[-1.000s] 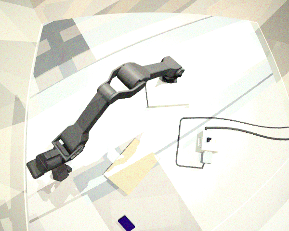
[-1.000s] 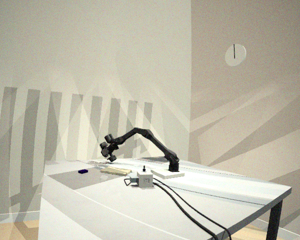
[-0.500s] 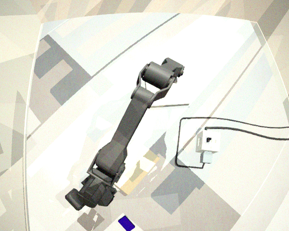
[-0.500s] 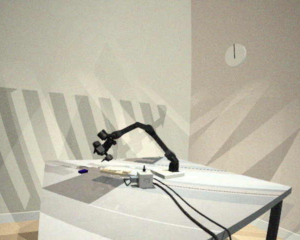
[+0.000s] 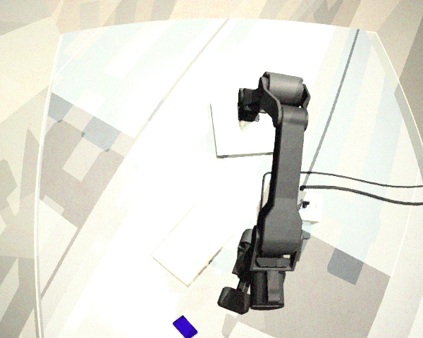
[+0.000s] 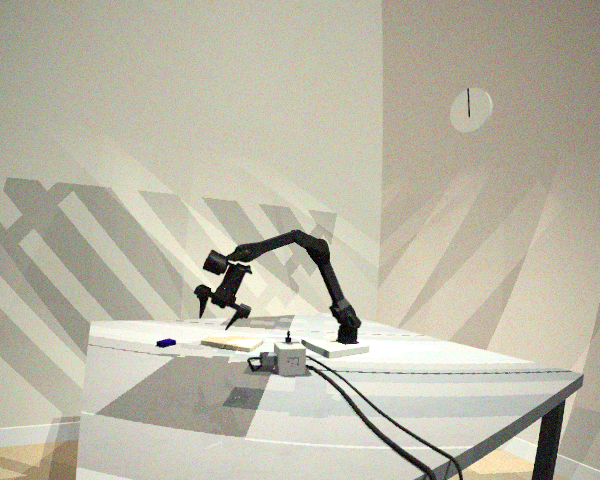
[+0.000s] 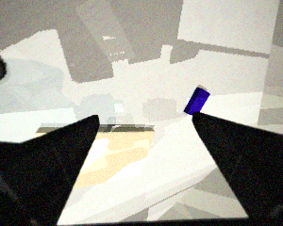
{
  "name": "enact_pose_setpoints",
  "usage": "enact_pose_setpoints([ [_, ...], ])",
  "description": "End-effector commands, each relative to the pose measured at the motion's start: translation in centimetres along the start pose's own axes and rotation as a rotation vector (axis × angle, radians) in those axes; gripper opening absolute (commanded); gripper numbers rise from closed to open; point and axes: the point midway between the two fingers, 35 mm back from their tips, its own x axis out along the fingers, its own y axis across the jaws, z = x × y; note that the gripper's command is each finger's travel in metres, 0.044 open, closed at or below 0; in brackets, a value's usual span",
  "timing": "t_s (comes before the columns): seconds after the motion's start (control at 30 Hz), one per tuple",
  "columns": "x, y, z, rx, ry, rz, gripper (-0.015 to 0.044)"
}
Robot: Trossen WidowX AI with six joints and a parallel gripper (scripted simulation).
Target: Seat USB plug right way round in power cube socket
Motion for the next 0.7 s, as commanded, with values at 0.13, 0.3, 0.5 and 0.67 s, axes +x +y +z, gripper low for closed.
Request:
enact_pose_setpoints([
  [0.13, -6.8, 10.5, 7.3, -0.154, -0.089, 0.218, 0.0440],
  [0.3, -11.6, 17.7, 9.3, -0.258, -0.106, 0.355, 0.0440],
  [0.5, -13.0, 19.8, 9.9, -0.288, -0.105, 0.393, 0.0440],
  [0.67, -13.0, 19.8, 9.9, -0.288, -0.105, 0.393, 0.0440],
])
